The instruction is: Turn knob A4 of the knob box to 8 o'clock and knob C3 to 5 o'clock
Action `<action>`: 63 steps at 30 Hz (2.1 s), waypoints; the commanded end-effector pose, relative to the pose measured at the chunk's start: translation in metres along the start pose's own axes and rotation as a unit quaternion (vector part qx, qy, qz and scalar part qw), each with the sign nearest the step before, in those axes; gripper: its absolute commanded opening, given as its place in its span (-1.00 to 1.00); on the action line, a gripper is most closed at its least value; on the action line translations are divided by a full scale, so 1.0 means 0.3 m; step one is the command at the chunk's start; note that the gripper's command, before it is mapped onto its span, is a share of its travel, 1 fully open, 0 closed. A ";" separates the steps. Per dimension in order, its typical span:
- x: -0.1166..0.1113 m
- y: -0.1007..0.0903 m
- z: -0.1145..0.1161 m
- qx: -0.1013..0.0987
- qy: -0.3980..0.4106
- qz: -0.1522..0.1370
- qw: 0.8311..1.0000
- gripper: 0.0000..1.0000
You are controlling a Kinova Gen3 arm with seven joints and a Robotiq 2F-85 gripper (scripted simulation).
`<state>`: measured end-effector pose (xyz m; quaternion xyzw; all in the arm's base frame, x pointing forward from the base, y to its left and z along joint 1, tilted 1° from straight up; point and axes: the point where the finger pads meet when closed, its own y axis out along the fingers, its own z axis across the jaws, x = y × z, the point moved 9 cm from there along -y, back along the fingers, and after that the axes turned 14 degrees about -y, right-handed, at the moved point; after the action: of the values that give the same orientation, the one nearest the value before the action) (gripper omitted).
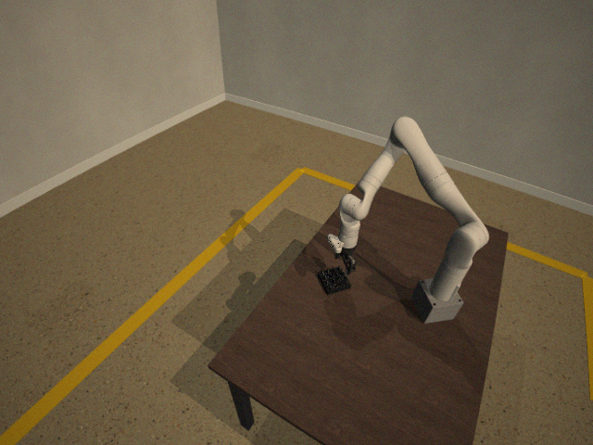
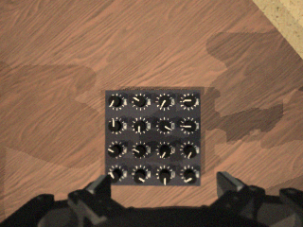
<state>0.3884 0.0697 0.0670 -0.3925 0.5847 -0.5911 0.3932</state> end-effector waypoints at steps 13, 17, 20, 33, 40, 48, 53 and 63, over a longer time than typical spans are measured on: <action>-0.001 -0.002 0.001 0.001 0.000 0.000 1.000 1.00; -0.001 -0.002 0.001 0.001 0.000 0.000 1.000 1.00; -0.001 -0.002 0.001 0.001 0.000 0.000 1.000 1.00; 0.004 -0.002 0.000 0.001 0.000 0.000 1.000 1.00; 0.019 -0.002 -0.004 0.001 0.000 0.000 1.000 1.00; 0.065 -0.002 -0.017 0.001 0.000 0.000 1.000 1.00; 0.086 -0.002 -0.023 0.001 0.000 0.000 1.000 1.00; 0.149 -0.002 -0.040 0.001 0.000 0.000 1.000 1.00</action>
<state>0.3616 0.0379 0.0665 -0.3941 0.5842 -0.5893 0.3952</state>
